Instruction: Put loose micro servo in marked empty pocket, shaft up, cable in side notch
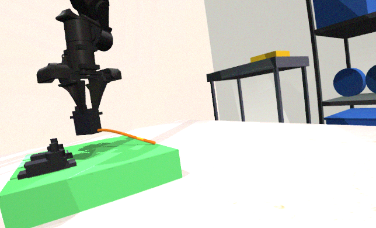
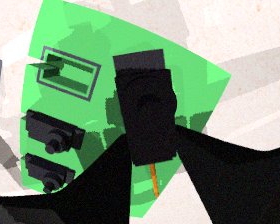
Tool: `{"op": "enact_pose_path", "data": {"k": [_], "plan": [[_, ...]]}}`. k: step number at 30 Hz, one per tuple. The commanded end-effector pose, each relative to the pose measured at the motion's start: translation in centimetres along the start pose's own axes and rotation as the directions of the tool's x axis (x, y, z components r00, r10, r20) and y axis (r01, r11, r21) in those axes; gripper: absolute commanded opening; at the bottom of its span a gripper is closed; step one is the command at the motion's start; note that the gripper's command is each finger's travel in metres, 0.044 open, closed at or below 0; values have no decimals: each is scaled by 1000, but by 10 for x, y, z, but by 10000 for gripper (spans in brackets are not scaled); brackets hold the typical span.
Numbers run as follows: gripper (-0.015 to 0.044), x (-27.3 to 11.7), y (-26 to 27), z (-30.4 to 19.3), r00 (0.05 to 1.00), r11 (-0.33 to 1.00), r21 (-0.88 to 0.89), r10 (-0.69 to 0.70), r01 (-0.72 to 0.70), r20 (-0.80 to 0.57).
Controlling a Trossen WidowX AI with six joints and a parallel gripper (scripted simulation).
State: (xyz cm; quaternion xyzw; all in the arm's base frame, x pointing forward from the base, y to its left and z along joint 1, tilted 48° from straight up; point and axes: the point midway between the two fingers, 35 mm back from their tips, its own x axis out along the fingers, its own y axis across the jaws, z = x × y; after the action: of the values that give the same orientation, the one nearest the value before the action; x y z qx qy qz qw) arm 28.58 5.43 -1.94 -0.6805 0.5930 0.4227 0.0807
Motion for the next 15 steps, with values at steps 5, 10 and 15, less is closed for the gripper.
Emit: {"op": "enact_pose_path", "data": {"k": [5, 10, 15], "plan": [[0, -2, -2, 1, 1000, 970, 245, -6, 5, 5], [0, -2, -2, 1, 1000, 913, 409, -6, 4, 5], [0, -2, -2, 1, 1000, 828, 561, -6, 2, 5]]}}
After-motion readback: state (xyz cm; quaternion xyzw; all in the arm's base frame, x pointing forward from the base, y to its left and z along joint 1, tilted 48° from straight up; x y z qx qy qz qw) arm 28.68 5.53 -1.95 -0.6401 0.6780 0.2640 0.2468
